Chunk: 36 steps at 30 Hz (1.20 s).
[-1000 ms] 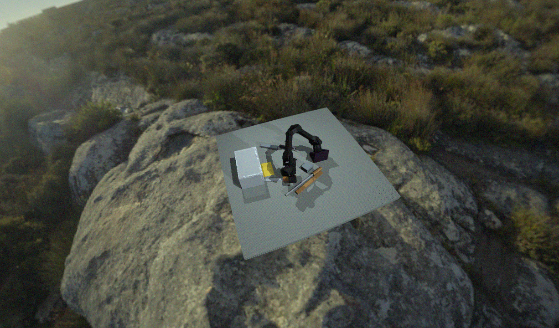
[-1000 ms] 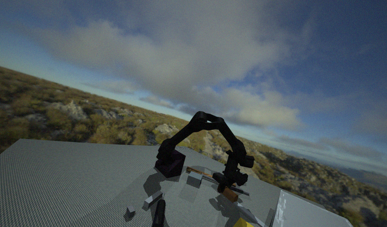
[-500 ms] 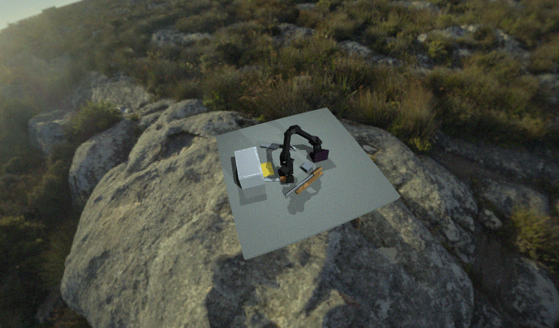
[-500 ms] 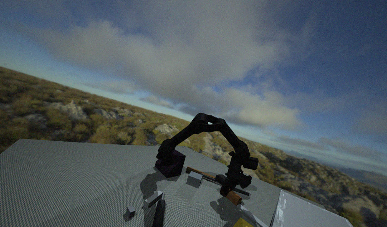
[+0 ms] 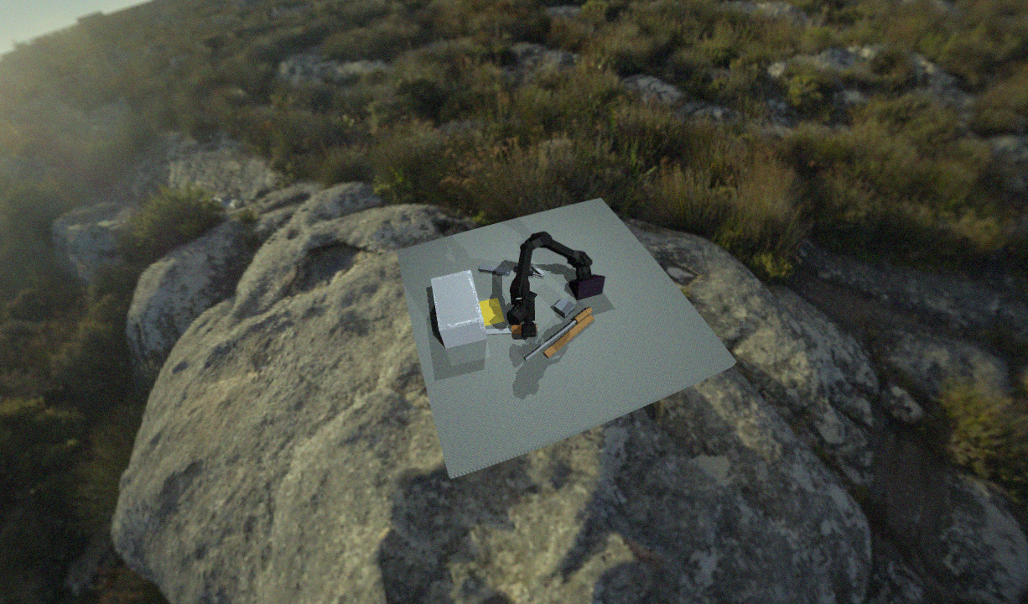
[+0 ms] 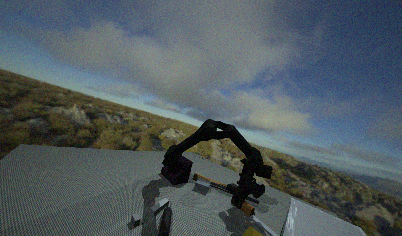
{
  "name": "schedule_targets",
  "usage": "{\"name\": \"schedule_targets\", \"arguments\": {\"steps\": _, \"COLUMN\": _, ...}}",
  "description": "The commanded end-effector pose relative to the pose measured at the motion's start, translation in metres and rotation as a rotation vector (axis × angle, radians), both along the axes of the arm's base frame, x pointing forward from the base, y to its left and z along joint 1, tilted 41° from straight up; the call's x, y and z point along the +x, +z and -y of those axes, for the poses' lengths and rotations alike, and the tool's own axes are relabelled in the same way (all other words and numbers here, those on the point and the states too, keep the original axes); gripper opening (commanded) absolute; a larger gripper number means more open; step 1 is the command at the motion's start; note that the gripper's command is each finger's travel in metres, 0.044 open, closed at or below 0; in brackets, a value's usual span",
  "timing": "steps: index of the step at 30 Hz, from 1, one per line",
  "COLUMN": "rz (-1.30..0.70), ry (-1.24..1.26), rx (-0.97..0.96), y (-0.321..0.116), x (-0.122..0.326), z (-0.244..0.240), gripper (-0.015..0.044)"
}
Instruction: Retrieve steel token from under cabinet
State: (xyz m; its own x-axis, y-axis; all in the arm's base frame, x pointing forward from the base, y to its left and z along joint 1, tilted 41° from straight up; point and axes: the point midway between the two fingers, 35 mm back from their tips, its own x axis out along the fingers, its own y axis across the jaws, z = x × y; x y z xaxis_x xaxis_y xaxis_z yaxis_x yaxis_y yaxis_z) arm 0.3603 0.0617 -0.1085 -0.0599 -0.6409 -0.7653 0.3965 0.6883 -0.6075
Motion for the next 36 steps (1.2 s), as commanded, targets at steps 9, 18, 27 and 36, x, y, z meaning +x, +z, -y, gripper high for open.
{"name": "schedule_targets", "arguments": {"steps": 9, "rz": 0.002, "ry": -0.002, "rx": 0.004, "y": 0.004, "x": 0.016, "z": 0.005, "gripper": 0.0}}
{"name": "schedule_targets", "arguments": {"steps": 18, "rz": 0.003, "ry": -0.002, "rx": 0.004, "y": 0.006, "x": 0.025, "z": 0.009, "gripper": 0.0}}
{"name": "schedule_targets", "arguments": {"steps": 27, "rz": 0.003, "ry": -0.002, "rx": 0.003, "y": 0.008, "x": 0.034, "z": 0.012, "gripper": 0.0}}
{"name": "schedule_targets", "arguments": {"steps": 36, "rz": 0.004, "ry": -0.002, "rx": 0.003, "y": 0.01, "x": 0.042, "z": 0.015, "gripper": 0.0}}
